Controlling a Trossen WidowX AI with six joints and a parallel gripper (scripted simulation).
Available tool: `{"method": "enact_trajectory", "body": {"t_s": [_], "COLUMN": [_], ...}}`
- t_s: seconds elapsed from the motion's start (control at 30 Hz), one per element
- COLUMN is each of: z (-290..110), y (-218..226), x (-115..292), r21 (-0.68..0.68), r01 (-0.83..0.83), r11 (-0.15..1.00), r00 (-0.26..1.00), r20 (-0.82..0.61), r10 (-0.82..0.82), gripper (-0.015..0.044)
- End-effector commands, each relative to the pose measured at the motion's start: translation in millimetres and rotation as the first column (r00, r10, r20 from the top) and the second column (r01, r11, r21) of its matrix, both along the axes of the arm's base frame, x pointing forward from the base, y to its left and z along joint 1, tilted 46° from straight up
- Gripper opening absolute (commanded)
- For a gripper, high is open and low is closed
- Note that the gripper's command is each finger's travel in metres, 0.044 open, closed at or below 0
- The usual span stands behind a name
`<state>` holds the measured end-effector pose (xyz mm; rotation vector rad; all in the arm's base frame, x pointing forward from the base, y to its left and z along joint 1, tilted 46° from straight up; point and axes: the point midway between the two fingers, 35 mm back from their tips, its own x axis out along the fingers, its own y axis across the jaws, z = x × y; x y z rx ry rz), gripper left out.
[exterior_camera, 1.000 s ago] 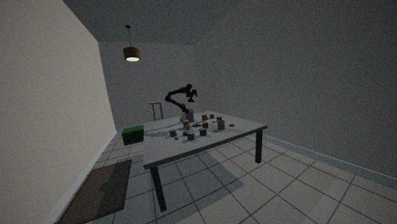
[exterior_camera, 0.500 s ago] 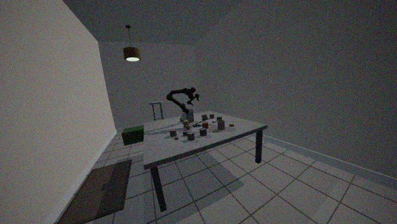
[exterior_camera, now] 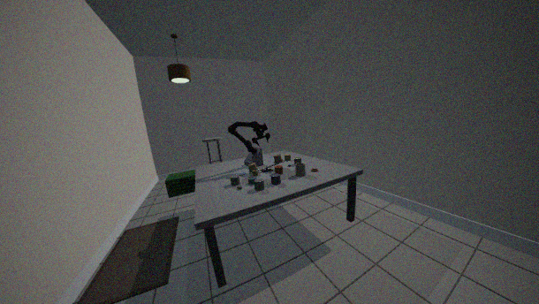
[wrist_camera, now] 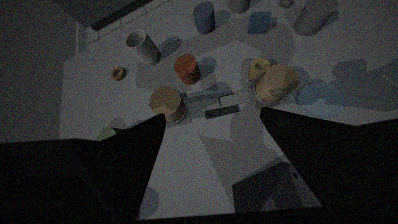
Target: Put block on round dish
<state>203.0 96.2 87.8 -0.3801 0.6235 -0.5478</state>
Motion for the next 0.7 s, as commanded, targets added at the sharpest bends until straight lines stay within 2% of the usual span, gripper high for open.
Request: {"method": "enact_trajectory", "body": {"t_s": [0.0,0.13,0.4,0.67], "z": [-3.3,-3.5,-3.5,-2.0], "y": [-8.1,-13.9,-15.4,-30.5], "x": [-7.2,-12.9,-11.8,3.6], "r21": [-0.12,-0.218,-0.233,-0.336], "r01": [-0.041,-0.083,-0.086,-0.125], "r11": [0.992,0.972,0.969,0.934], "r00": [0.998,0.994,0.992,0.941], "r20": [-0.05,-0.093,-0.114,-0.338], "r10": [0.035,0.064,0.061,0.005], "gripper": [0.044,0.044,0.044,0.044]}}
